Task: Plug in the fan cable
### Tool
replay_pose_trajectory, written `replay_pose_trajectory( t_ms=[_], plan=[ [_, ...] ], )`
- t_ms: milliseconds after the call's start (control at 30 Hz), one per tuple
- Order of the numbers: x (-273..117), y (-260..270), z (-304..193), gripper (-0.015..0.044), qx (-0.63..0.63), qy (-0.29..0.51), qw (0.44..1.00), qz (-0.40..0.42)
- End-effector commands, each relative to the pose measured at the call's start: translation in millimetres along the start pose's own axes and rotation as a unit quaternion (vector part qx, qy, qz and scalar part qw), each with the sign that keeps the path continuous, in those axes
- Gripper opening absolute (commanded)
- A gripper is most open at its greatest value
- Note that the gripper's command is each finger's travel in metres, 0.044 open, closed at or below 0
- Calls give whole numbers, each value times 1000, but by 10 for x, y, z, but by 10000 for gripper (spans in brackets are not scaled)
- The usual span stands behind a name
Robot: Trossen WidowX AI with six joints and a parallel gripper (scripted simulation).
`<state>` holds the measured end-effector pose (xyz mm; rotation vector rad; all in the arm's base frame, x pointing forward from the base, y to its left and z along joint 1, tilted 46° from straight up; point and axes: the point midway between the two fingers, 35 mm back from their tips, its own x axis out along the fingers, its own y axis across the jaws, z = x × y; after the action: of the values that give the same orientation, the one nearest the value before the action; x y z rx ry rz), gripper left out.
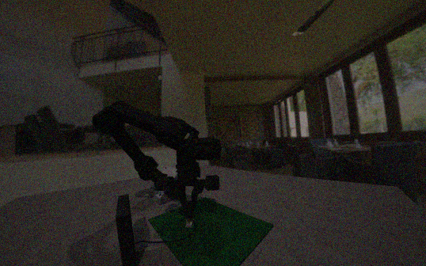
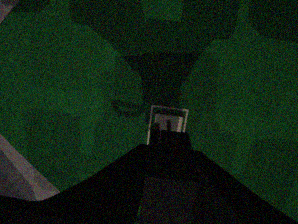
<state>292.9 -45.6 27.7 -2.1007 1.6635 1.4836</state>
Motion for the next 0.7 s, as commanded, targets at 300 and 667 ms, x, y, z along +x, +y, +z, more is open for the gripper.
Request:
replay_pose_trajectory(
  t_ms=[300,667],
  plan=[
    [29,1,4,0,-2,1,1000,1],
    [49,7,7,0,-2,1,1000,1]
  ],
)
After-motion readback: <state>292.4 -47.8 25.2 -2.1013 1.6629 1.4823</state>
